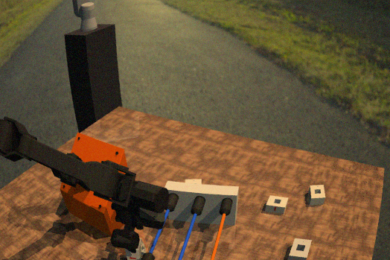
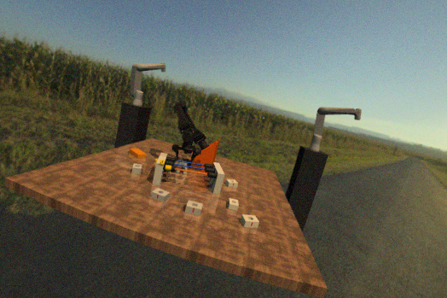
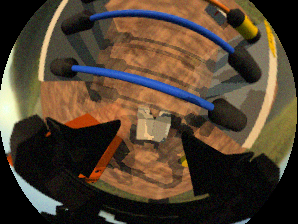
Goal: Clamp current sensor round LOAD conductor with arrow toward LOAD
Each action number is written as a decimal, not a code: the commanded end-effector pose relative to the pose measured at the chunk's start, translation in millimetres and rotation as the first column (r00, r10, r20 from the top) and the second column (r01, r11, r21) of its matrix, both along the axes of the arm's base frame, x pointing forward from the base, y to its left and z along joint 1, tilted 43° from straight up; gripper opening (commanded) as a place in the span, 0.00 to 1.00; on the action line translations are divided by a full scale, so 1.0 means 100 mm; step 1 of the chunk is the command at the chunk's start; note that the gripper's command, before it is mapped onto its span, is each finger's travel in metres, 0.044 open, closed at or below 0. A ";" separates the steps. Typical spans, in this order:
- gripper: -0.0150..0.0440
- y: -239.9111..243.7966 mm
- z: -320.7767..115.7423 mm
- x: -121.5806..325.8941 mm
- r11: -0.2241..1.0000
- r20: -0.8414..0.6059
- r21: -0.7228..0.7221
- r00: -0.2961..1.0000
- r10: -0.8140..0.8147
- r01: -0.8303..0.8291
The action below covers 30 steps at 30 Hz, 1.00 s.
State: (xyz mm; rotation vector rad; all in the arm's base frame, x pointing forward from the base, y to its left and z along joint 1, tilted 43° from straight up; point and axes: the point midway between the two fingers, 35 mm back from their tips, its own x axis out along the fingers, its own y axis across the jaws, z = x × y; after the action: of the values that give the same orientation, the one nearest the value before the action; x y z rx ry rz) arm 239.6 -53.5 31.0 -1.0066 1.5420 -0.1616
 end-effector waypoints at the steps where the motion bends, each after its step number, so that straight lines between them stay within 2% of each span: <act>1: 1.00 -0.05 -0.06 -0.02 1.000 -0.007 -0.006 1.000 0.002 -0.002; 11: 1.00 -0.15 -0.15 -0.02 1.000 -0.006 -0.009 1.000 0.002 -0.002; 18: 0.69 -0.13 -0.12 0.00 1.000 0.000 -0.004 1.000 -0.001 0.001; 29: 0.56 -0.13 -0.12 0.00 1.000 0.000 -0.004 1.000 -0.001 0.001; 30: 0.52 -0.12 -0.11 0.00 1.000 -0.001 -0.003 1.000 -0.001 0.001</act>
State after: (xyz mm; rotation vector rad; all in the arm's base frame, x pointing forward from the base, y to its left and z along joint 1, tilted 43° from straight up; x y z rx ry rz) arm 239.6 -66.2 18.8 -1.0114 1.5437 -0.1642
